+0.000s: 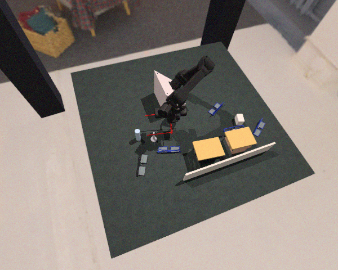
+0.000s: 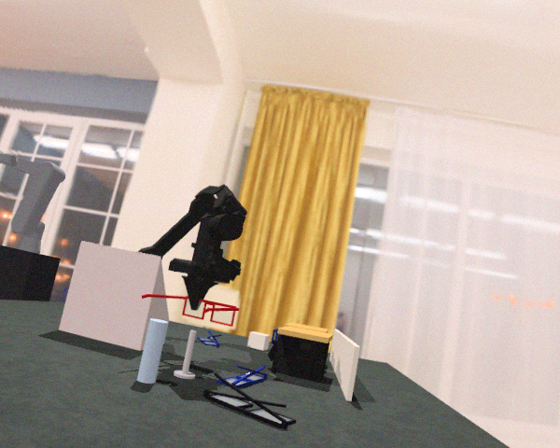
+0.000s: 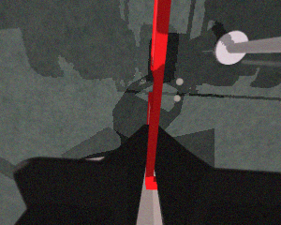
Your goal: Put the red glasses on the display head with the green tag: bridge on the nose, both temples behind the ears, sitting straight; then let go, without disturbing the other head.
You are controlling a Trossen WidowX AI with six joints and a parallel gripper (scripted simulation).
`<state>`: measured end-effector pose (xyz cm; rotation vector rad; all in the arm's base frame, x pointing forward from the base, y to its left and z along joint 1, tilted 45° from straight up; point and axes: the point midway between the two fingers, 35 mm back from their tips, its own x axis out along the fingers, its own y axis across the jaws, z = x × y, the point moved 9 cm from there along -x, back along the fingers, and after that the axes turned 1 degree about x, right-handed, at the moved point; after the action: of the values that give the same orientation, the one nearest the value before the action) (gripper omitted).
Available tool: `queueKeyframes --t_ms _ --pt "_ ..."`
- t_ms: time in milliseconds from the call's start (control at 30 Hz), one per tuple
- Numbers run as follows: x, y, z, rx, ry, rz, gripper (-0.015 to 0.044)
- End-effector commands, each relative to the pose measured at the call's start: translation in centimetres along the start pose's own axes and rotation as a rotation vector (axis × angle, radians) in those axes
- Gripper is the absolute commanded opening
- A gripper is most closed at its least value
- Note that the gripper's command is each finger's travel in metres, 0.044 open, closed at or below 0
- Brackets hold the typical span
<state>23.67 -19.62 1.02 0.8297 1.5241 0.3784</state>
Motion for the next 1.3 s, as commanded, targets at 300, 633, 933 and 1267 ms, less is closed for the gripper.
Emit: queueKeyframes --t_ms 300,633,933,1267 --pt "-0.7 5.1 -0.3 -0.541 -0.002 -0.003 0.0000" --pt "-0.8 8.8 -1.1 -0.961 0.000 0.000 0.0000" --pt "-0.8 11.9 -2.1 -1.340 0.000 0.006 0.0000" --pt "-0.6 14.3 -3.2 -1.656 -0.003 0.014 0.0000"
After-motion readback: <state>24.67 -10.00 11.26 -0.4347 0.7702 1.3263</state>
